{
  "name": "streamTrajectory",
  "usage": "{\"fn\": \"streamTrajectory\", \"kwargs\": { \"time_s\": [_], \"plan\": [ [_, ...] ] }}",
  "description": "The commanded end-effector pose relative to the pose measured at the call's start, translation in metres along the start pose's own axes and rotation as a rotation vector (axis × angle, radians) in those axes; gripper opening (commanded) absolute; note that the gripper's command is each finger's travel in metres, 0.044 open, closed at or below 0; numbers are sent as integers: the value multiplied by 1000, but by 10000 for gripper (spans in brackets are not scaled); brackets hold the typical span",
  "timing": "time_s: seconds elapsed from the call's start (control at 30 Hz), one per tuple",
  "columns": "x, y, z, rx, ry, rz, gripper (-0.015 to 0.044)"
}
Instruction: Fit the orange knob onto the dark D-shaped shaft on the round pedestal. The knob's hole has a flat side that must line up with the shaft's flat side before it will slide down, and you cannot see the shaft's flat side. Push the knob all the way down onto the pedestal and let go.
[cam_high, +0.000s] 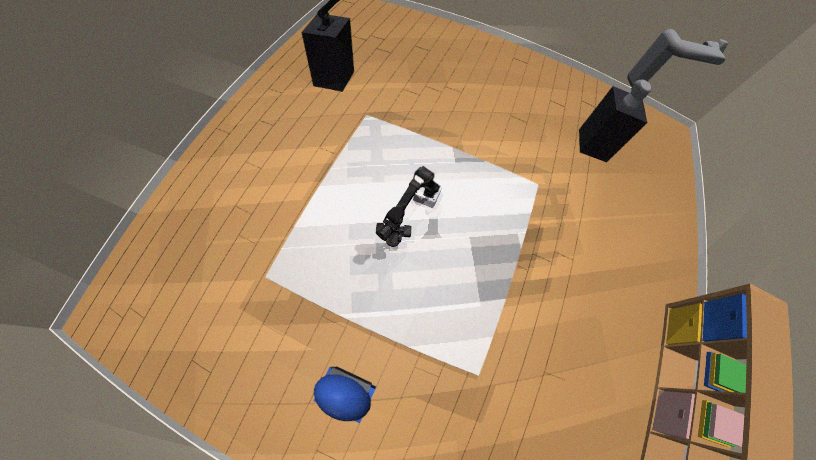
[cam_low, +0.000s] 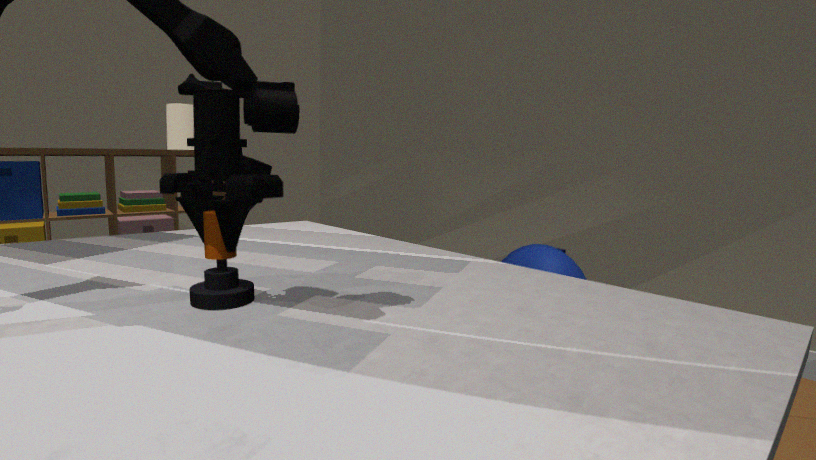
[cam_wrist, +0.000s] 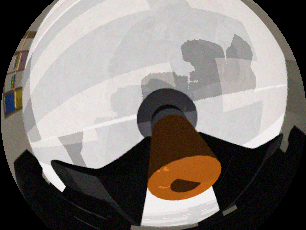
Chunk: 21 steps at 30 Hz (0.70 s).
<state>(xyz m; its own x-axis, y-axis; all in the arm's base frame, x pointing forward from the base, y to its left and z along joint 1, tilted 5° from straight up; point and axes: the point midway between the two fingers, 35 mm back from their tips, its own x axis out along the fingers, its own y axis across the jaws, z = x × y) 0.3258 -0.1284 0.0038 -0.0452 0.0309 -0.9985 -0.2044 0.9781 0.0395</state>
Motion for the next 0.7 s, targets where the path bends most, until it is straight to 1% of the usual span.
{"fn": "streamTrajectory", "kwargs": {
  "time_s": [0.0,0.47,0.67],
  "plan": [
    [0,1,-1,-8,0,-1,0],
    [2,0,0,-8,0,-1,0],
    [-3,-1,1,-8,0,-1,0]
  ]
}}
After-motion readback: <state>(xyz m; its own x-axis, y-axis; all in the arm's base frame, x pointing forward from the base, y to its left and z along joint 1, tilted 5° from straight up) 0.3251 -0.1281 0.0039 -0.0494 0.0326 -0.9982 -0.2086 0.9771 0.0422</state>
